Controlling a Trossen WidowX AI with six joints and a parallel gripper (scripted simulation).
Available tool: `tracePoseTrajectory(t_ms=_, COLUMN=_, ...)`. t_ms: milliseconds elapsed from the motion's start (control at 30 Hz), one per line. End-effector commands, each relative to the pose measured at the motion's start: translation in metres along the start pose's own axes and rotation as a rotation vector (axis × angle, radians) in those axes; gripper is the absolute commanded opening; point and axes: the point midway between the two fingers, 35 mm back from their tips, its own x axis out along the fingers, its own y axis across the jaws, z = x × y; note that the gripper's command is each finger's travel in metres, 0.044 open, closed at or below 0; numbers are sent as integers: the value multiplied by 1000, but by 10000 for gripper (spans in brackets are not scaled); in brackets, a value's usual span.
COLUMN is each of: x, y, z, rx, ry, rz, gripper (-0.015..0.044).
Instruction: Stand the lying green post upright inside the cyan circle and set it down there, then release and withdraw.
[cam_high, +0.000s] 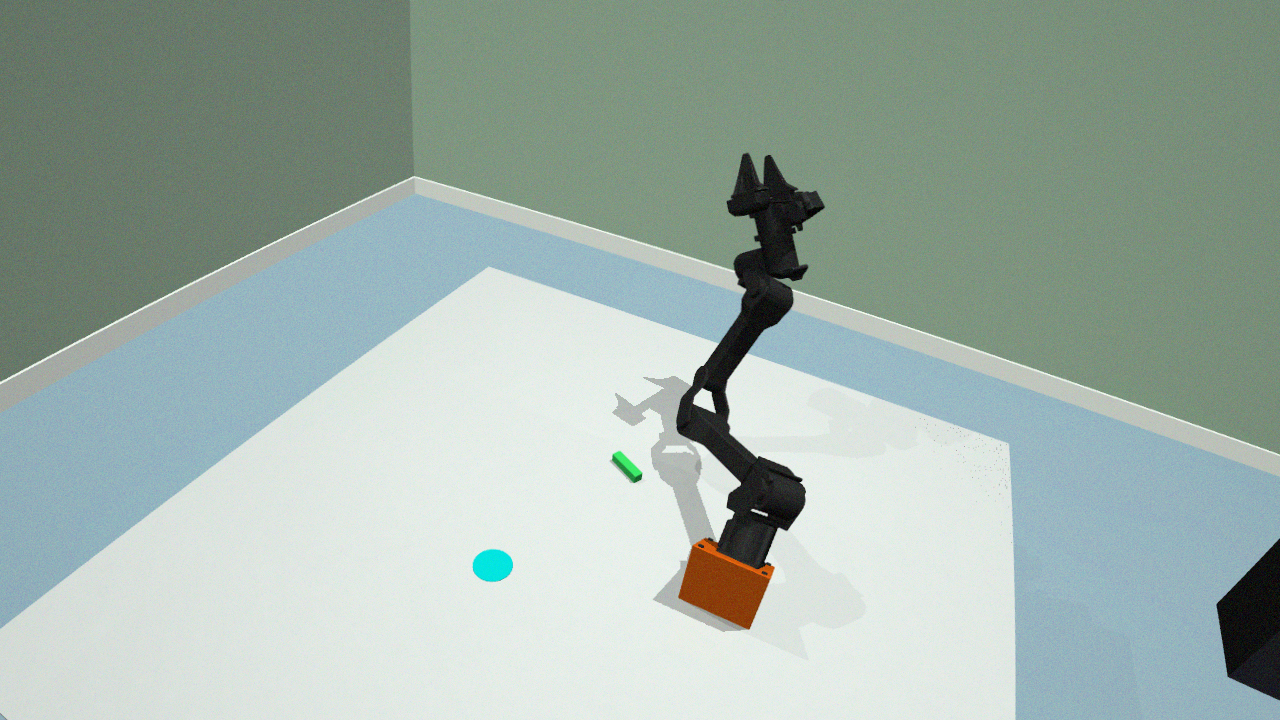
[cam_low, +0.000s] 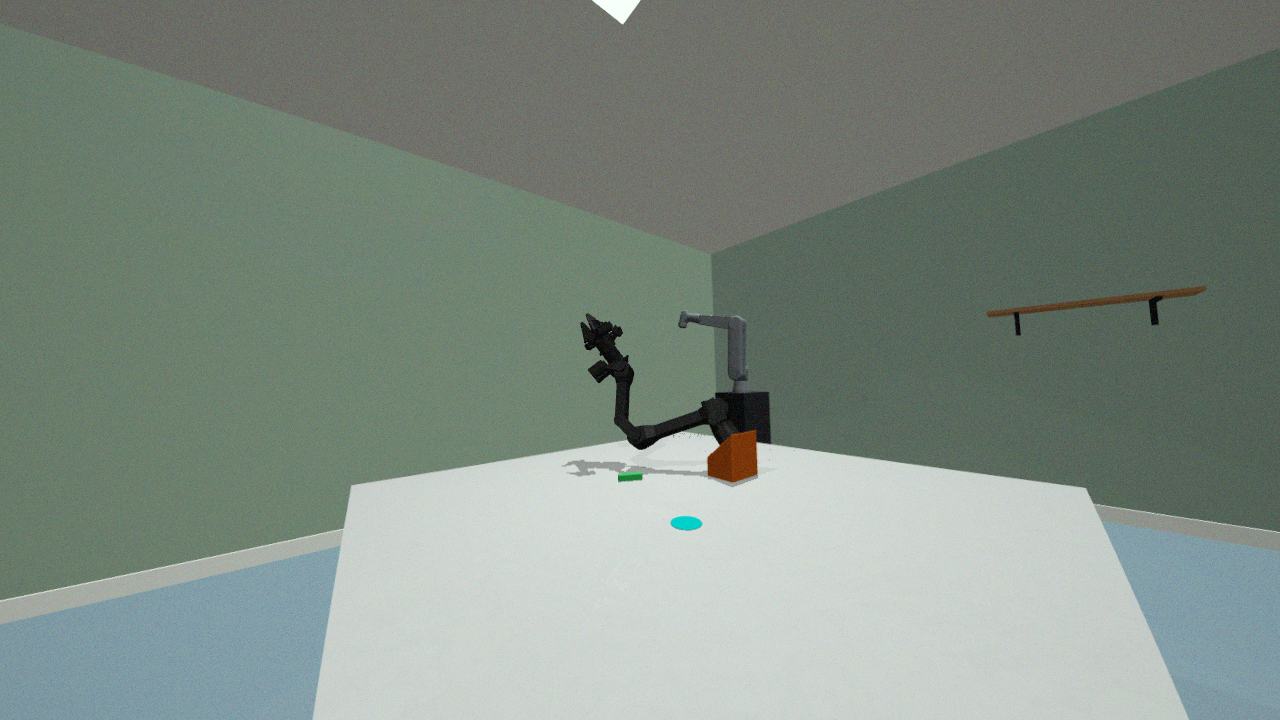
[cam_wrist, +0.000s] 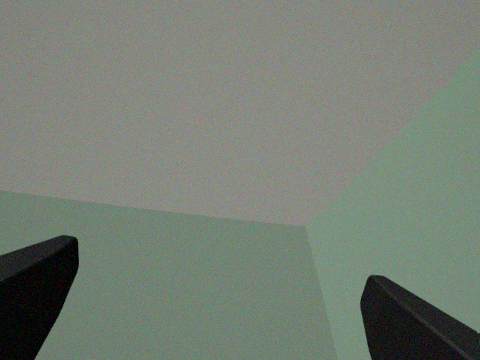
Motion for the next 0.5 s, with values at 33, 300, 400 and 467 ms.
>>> tracePoseTrajectory(t_ms=33, x=-1, y=0, z=11, rx=-6, ry=-15, rz=6, gripper=347)
tracePoseTrajectory(t_ms=300, x=-5, y=40, z=121, rx=-74, ry=-119, rz=160, gripper=233)
tracePoseTrajectory(t_ms=400, x=-5, y=72, z=148, rx=-97, ry=-116, rz=249, gripper=233)
tracePoseTrajectory(t_ms=467, x=-6, y=96, z=160, rx=-110, ry=-98, rz=313, gripper=233)
